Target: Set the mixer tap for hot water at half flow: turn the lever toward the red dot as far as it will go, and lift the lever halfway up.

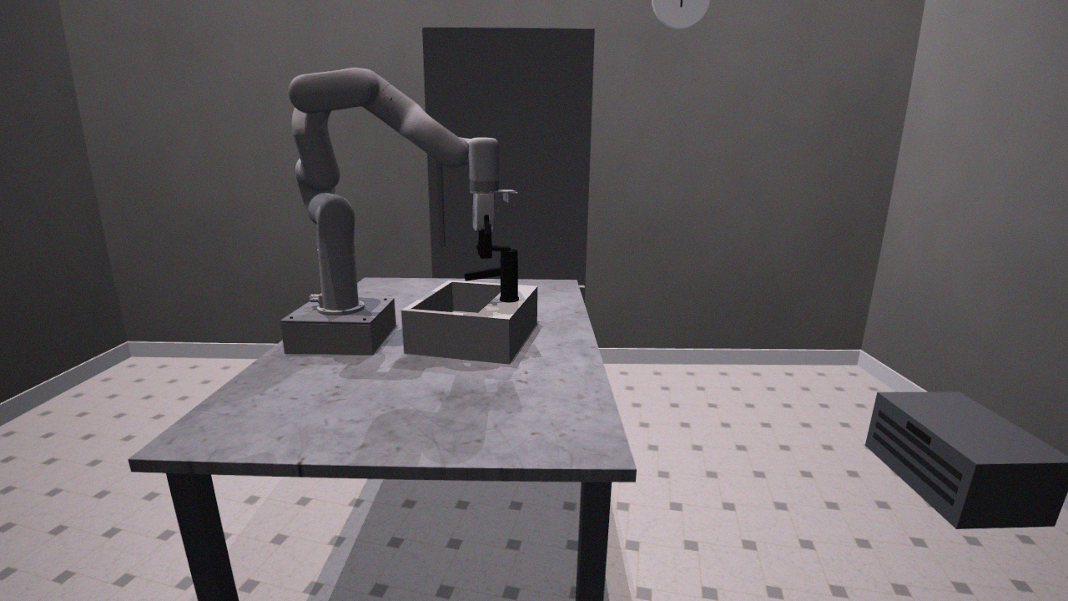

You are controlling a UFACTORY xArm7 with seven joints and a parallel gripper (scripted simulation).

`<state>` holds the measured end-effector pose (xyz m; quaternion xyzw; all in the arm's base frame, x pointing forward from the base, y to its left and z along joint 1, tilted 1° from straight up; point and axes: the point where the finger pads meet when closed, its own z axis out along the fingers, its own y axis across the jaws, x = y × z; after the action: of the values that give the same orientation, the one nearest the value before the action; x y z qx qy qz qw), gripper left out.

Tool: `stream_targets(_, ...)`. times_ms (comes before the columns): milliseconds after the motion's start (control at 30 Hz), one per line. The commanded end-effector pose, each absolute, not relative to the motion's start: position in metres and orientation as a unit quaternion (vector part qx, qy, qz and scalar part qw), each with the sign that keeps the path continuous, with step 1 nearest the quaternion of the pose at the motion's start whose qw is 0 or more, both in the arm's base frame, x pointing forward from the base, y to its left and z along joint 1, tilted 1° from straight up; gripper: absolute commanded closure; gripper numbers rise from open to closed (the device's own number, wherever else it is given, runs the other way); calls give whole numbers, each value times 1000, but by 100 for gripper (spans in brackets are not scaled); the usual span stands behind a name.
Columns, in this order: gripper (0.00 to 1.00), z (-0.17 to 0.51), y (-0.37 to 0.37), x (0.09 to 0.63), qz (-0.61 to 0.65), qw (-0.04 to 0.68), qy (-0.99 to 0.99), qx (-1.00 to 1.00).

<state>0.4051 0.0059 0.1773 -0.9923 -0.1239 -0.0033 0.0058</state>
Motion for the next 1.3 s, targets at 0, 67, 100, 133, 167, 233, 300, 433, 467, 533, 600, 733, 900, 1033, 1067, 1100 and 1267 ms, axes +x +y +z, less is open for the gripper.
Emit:
stream_targets(0,100,179,6,406,-5,6,-124,-992)
stream_targets(67,100,179,6,406,-5,6,-124,-992)
stream_targets(100,100,179,6,406,-5,6,-124,-992)
stream_targets(133,100,179,6,406,-5,6,-124,-992)
stream_targets(167,100,179,6,406,-5,6,-124,-992)
stream_targets(233,100,179,6,406,-5,6,-124,-992)
stream_targets(300,100,179,6,406,-5,6,-124,-992)
stream_targets(433,100,179,6,406,-5,6,-124,-992)
stream_targets(467,100,179,6,406,-5,6,-124,-992)
stream_targets(533,100,179,6,406,-5,6,-124,-992)
stream_targets(600,100,179,6,406,-5,6,-124,-992)
stream_targets(733,100,179,6,406,-5,6,-124,-992)
stream_targets(900,100,179,6,406,-5,6,-124,-992)
stream_targets(1033,100,179,6,406,-5,6,-122,-992)
stream_targets(1067,100,179,6,406,-5,6,-121,-993)
stream_targets(1100,100,179,7,406,-5,6,-119,-993)
stream_targets(1267,100,179,9,406,-5,6,-97,-995)
